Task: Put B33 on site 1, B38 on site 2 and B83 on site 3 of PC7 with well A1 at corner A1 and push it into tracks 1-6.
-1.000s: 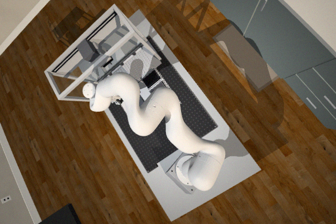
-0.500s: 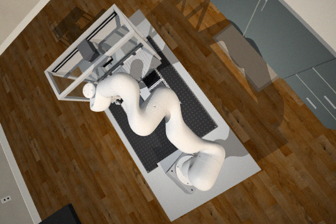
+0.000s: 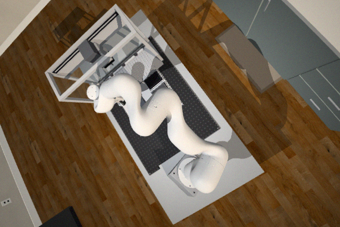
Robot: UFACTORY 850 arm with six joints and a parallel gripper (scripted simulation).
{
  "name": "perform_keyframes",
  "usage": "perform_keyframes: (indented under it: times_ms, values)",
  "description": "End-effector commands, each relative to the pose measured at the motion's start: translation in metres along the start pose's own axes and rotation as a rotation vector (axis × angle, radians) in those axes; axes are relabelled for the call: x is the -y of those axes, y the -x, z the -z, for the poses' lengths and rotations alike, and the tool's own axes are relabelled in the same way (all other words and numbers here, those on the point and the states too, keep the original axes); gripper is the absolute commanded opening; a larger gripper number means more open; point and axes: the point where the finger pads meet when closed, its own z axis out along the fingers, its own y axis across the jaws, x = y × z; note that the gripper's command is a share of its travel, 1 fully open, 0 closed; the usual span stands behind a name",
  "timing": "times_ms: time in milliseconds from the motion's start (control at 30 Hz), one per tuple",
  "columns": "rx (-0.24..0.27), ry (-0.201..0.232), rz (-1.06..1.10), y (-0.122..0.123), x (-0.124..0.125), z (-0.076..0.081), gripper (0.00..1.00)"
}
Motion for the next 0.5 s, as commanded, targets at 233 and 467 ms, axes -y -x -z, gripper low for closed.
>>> perform_keyframes:
  times_ms: [233,467]
  values:
    - [-0.001,0.002,-0.001,0.000,-0.001,-0.014,0.00]
    - [-0.001,0.002,-0.001,0.000,-0.001,-0.024,0.00]
